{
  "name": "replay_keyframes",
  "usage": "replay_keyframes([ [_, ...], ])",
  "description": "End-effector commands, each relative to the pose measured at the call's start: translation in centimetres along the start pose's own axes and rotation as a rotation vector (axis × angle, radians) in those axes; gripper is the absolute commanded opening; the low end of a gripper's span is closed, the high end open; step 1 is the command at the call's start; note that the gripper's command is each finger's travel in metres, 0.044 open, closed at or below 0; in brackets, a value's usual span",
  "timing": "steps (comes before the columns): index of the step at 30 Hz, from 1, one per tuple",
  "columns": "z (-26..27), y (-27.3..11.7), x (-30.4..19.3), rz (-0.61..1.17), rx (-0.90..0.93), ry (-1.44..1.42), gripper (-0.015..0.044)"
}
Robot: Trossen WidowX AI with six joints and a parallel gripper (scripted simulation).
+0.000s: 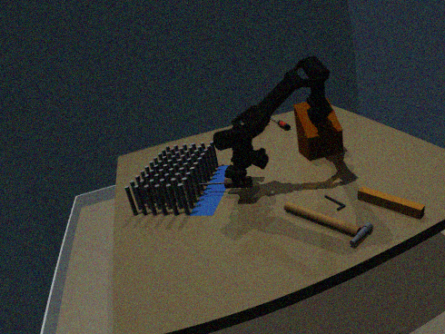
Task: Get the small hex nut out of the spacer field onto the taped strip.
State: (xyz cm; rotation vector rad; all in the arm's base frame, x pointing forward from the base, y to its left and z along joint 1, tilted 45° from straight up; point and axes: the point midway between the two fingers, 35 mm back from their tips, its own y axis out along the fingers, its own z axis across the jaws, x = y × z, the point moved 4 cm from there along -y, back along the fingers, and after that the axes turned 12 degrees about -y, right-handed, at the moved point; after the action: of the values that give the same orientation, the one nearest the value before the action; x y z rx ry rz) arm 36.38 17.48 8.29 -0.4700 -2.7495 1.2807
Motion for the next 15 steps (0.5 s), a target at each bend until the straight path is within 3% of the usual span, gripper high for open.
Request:
replay_keyframes([
  [1,-0.06,-0.08,-0.5,0.005,-0.004,-0.003,0.0],
  [15,0.13,0.18,-1.43,0.005,-0.004,-0.004,0.0],
])
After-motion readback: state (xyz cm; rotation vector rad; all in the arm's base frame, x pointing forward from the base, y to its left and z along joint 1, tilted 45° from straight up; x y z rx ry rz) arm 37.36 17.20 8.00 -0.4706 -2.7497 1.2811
